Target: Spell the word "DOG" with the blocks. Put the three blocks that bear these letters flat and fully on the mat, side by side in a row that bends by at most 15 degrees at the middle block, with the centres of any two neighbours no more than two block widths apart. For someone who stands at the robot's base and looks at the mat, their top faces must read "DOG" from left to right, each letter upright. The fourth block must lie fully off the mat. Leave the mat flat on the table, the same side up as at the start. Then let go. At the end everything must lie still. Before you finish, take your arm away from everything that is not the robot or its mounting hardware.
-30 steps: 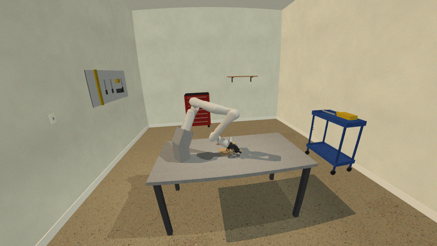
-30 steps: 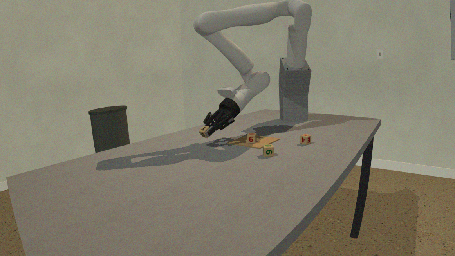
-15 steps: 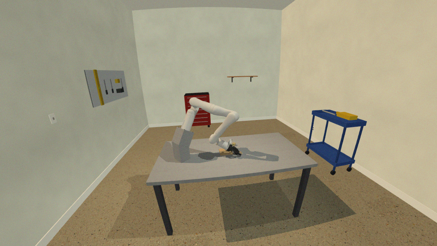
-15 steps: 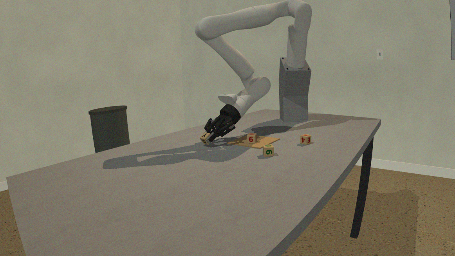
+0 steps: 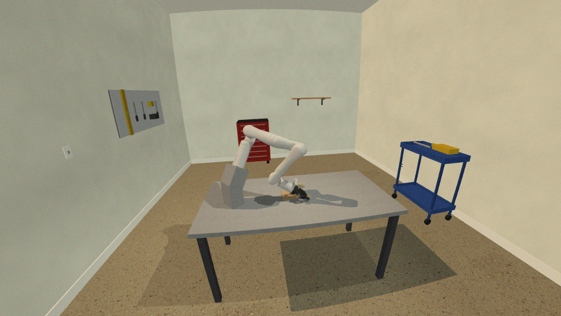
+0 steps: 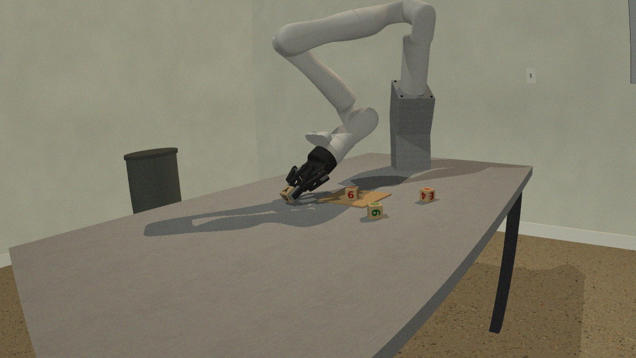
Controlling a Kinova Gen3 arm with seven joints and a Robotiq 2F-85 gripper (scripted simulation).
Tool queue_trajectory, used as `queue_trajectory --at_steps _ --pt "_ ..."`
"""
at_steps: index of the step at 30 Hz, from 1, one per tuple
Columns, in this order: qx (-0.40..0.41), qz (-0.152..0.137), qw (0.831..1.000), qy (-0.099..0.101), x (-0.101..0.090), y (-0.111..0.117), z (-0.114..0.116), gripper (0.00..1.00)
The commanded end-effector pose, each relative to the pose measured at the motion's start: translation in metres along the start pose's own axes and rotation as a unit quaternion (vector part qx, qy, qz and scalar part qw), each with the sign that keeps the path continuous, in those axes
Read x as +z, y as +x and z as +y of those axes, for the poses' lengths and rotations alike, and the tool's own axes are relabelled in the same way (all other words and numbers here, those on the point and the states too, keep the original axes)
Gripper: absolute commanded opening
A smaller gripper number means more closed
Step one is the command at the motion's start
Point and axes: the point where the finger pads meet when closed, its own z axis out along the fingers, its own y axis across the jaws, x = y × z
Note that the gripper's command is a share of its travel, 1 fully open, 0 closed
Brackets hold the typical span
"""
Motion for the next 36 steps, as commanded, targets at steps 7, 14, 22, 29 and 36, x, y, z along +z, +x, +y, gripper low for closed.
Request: queue_trajectory --at_steps 7,14,22,29,36 --pt "0.002 -0.004 1.000 0.001 0.0009 -0.0030 -0.0019 0.26" --pt "0.002 -0.004 1.000 0.001 0.0009 -0.0030 -0.0019 0.26" --pt "0.002 -0.004 1.000 0.001 0.0009 -0.0030 -0.0019 0.34" --pt "0.002 -0.004 1.000 0.001 0.0009 -0.0030 -0.0019 0.38" --pt "0.002 -0.004 1.000 0.001 0.0009 -0.0030 -0.0019 0.46"
